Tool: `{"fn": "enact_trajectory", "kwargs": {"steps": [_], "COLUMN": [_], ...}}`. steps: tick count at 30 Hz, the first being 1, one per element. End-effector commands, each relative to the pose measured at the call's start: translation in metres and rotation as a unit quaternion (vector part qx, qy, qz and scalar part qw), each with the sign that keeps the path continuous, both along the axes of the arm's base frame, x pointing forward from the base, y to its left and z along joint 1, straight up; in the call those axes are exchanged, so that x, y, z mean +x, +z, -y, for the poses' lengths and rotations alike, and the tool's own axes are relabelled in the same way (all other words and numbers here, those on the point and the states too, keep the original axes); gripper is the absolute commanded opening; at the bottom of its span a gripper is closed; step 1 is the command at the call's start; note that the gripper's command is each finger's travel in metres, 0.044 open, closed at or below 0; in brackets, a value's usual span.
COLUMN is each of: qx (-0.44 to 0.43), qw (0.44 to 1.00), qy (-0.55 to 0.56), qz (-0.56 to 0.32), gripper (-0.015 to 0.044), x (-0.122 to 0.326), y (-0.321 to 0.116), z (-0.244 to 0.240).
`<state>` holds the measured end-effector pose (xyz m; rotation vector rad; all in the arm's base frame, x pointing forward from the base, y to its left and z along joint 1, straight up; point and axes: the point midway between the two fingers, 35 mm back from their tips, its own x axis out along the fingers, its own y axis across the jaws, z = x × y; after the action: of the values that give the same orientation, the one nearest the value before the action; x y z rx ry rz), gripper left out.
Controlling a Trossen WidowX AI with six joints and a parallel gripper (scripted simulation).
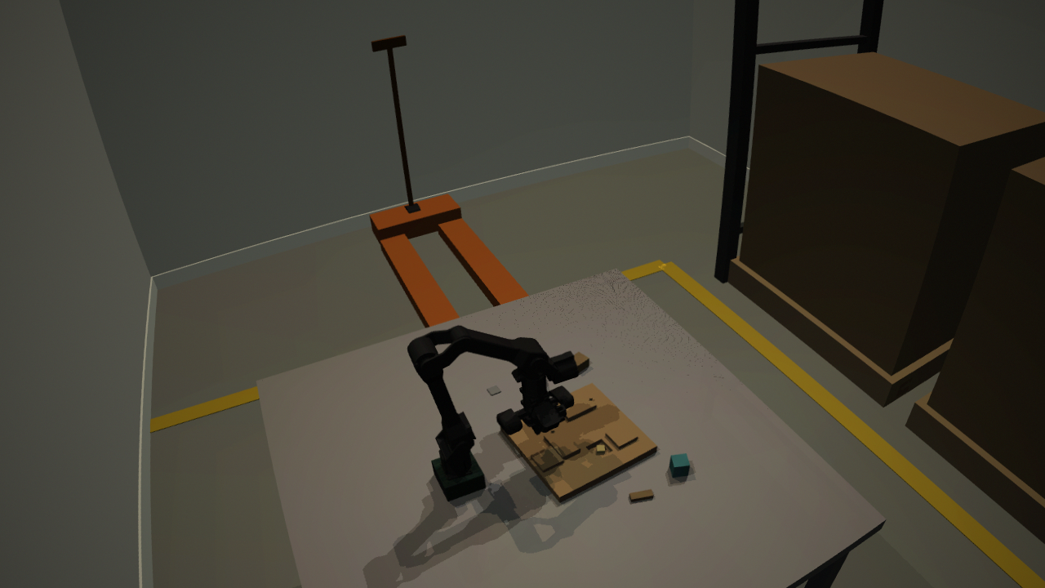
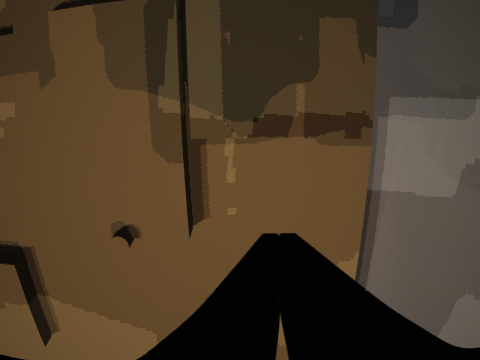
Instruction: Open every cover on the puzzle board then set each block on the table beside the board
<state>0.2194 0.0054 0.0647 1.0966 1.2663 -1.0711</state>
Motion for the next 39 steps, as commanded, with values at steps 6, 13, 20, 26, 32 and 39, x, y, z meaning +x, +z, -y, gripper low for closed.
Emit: {"fn": "enact_trajectory", "kwargs": {"steps": [6, 13, 20, 26, 32, 39], "qx": [0.002, 0.002, 0.002, 0.002, 0.002, 0.002], "qw": [1.0, 1.0, 1.0, 1.0, 1.0, 1.0], "qy": [-0.003, -0.003, -0.003, -0.003, -0.003, -0.003], "qz": [-0.002, -0.002, -0.002, -0.002, -0.002, -0.002], "gripper": [0.0, 0.0, 0.0, 0.0, 0.0, 0.0], "x": [0.0, 0.0, 0.001, 0.001, 0.001, 0.0], "y": [-0.01, -0.017, -0.024, -0.031, -0.037, -0.043], "z": [-0.001, -0.001, -0.001, -0.001, -0.001, -0.002]}}
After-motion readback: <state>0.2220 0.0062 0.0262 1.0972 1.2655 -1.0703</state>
